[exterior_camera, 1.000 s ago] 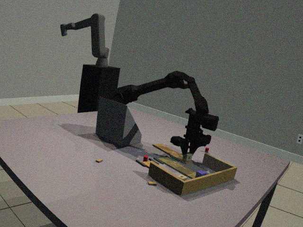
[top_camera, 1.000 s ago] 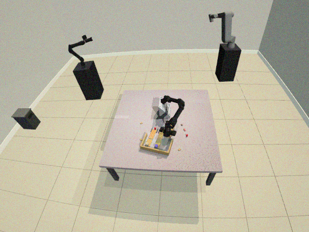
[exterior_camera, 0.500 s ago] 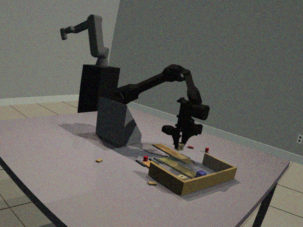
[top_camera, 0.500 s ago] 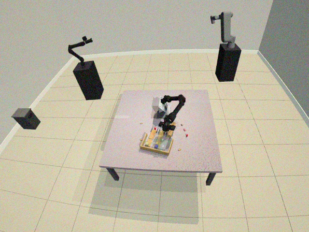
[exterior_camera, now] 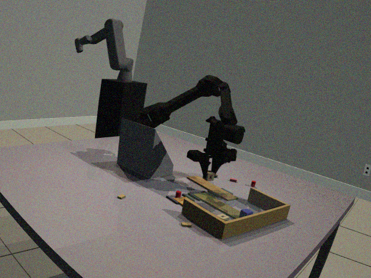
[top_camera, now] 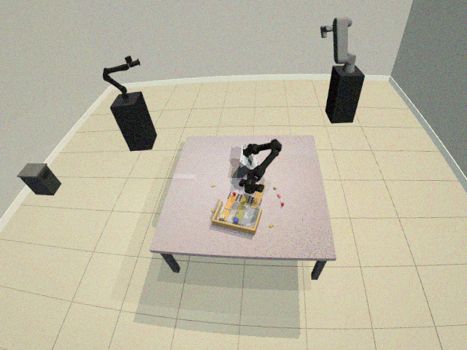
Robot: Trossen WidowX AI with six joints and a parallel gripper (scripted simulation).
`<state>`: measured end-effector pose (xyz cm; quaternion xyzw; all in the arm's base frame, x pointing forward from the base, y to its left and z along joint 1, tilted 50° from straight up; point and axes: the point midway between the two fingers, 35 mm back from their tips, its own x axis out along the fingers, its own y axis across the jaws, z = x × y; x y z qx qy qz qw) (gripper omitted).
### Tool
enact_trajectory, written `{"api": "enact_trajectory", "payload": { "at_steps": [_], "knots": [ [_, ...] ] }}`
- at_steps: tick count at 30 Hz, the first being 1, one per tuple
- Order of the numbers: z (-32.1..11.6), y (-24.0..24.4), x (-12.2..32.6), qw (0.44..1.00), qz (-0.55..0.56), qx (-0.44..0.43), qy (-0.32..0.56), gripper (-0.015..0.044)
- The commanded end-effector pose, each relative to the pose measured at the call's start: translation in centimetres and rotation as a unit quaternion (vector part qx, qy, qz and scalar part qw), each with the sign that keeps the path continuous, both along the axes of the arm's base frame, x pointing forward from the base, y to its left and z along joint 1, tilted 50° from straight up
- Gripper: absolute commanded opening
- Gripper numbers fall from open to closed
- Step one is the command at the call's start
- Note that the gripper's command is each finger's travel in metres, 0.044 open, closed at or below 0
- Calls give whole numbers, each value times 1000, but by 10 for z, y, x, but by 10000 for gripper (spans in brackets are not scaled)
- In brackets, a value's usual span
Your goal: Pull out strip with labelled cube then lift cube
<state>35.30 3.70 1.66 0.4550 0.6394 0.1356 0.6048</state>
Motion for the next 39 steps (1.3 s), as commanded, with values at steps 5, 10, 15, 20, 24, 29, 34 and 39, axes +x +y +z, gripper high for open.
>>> {"api": "enact_trajectory", "payload": {
  "at_steps": [5, 10, 15, 20, 24, 29, 34, 39],
  "knots": [
    [-5, 2, -29, 1000, 3, 0, -2, 0],
    [-8, 4, -45, 1000, 3, 1, -2, 0],
    [1, -8, -47, 1000, 3, 0, -2, 0],
    [15, -24, -50, 1000, 3, 0, -2, 0],
    [15, -24, -50, 1000, 3, 0, -2, 0],
    [15, -24, -50, 1000, 3, 0, -2, 0],
    [15, -24, -50, 1000, 3, 0, -2, 0],
    [15, -24, -50, 1000, 3, 0, -2, 0]
  ]
}}
